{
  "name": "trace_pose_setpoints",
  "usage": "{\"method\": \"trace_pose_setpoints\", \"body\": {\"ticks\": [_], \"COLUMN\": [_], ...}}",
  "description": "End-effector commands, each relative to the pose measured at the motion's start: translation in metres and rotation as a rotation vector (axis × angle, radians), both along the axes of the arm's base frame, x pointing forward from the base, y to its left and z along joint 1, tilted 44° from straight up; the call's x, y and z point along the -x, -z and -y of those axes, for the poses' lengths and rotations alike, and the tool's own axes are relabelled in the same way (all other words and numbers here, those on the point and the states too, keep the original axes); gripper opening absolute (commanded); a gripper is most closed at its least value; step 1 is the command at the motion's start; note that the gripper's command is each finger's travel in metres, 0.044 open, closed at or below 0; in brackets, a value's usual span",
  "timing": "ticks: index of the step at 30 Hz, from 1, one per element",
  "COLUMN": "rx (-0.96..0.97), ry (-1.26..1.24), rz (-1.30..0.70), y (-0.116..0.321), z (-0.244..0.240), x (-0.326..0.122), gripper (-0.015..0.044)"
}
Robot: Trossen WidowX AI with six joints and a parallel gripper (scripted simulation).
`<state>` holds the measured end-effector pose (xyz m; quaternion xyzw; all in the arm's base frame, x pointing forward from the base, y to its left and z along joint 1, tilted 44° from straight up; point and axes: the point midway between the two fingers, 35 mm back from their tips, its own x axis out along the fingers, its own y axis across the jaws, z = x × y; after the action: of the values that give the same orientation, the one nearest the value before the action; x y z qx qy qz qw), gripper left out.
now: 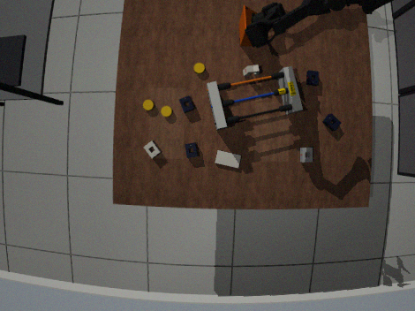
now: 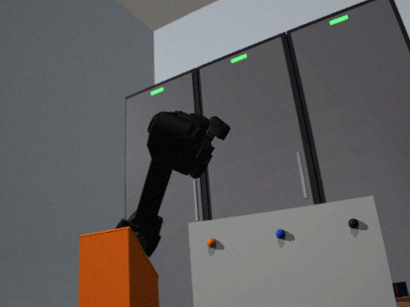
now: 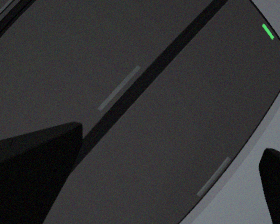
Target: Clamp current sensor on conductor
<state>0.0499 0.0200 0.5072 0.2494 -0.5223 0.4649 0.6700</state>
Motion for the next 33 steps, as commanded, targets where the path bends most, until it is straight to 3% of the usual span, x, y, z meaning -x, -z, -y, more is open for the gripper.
{"method": "trace_pose_setpoints", "body": {"ticks": [1, 10, 17, 24, 33], "rx": [0.002, 0.123, 0.272, 0.423, 0.596], "ry": [0.004, 0.188, 0.342, 0.526, 0.709], "rz": [0.002, 0.082, 0.079, -0.008, -0.228], "y": [0.0, 0.001, 0.011, 0.028, 0.064], "z": [0.0, -0.034, -0.081, -0.122, -0.143], "x": [0.001, 0.037, 0.035, -0.003, -0.086], "gripper": [0.0426, 0.044, 0.044, 0.044, 0.044]}}
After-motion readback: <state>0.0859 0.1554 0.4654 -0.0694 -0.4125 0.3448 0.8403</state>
